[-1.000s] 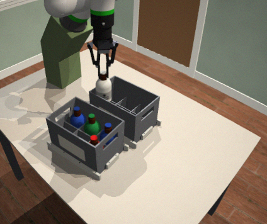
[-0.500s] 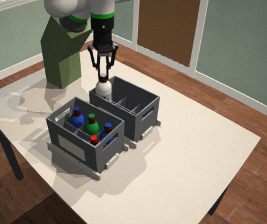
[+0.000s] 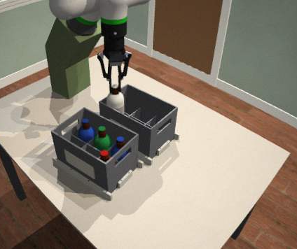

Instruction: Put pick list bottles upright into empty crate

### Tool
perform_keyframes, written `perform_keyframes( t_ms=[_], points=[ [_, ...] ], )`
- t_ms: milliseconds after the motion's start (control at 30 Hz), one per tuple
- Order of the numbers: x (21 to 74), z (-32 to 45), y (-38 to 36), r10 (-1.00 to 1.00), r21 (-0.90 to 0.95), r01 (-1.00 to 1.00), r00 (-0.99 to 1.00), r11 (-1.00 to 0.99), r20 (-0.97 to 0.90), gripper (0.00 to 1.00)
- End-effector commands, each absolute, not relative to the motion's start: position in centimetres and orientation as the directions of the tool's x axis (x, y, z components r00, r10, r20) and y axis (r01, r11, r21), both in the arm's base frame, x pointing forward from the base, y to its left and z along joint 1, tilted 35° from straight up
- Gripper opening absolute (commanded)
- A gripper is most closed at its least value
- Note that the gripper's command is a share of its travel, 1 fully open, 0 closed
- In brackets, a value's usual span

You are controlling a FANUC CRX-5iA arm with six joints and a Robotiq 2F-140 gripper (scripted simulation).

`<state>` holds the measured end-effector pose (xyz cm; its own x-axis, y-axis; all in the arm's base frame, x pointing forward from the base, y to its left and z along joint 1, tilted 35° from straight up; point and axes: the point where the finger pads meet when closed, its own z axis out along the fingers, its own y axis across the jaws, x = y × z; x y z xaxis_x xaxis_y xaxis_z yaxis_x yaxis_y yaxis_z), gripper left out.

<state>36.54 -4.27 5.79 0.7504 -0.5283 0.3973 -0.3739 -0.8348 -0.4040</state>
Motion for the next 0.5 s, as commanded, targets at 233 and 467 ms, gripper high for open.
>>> perform_keyframes(
  t_ms=[233,467],
  points=[
    [37.20,4.91,-4.11,-0.528,-0.404,-0.374,0.750,-0.835,0.398,0.10],
    [37.47,4.49,-4.03,-0.528,-0.404,-0.374,0.750,-0.835,0.398,0.10]
  ],
)
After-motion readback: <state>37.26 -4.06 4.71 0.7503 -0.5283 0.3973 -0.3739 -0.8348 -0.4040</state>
